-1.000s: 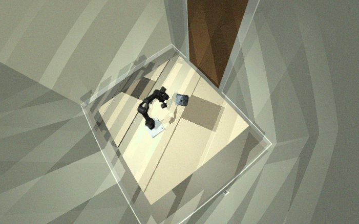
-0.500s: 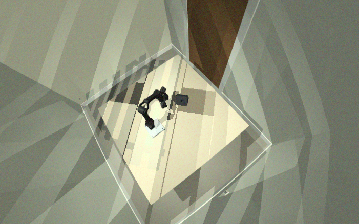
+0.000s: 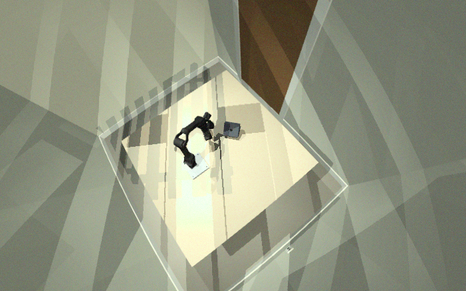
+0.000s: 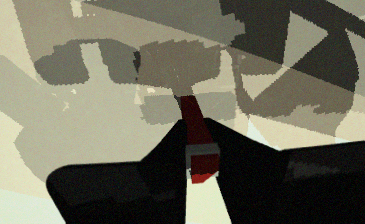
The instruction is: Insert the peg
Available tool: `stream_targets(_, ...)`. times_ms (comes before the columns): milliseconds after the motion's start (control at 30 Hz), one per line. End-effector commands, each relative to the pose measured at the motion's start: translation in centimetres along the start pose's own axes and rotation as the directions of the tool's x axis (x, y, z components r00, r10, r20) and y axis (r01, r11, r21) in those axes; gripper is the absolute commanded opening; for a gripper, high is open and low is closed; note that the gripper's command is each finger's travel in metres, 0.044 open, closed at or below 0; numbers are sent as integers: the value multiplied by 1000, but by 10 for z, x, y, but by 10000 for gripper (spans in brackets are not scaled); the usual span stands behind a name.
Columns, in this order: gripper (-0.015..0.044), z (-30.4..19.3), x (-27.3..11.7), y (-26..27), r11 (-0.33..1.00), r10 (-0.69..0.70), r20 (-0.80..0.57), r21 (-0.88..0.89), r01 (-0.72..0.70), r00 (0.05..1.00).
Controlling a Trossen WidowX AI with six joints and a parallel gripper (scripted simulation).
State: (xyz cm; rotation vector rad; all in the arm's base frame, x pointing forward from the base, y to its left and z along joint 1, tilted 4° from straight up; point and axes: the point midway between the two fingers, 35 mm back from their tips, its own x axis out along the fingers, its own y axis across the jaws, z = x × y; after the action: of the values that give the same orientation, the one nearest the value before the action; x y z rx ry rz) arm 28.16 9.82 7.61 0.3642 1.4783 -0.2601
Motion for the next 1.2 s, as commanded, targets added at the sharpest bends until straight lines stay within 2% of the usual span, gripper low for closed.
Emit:
stream_targets(0, 0, 1, -4, 0, 1000, 0, 1, 0, 0, 1000)
stream_targets(700, 0, 0, -78, 3, 1000, -7, 0, -2, 7, 1000)
stream_targets(1167, 0, 8, -80, -1, 999, 27, -7, -42, -28, 1000)
